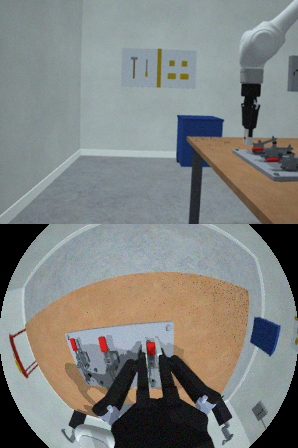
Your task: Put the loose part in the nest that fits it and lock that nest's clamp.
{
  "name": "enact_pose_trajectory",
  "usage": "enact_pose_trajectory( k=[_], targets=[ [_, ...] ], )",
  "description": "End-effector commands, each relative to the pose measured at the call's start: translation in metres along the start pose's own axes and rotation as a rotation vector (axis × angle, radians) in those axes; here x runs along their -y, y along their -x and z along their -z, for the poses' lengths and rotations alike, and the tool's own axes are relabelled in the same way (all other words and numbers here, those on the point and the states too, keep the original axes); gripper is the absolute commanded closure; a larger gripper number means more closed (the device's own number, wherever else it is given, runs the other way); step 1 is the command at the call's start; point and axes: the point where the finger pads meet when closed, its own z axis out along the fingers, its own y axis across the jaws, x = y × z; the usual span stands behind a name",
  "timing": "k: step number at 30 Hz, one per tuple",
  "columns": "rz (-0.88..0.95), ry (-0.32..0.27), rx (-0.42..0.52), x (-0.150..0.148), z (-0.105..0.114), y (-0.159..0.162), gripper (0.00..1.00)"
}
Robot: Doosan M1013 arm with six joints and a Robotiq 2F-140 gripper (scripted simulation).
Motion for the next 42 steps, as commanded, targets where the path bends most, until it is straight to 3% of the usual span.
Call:
enact_pose_trajectory(
  k=[1, 42],
  targets=[
    [0.0, 0.0, 0.0, 0.0, -0.001, -0.001, 0.9],
    [0.0, 0.0, 0.0, 0.0, -0.015, -0.008, 0.9]
  ],
)
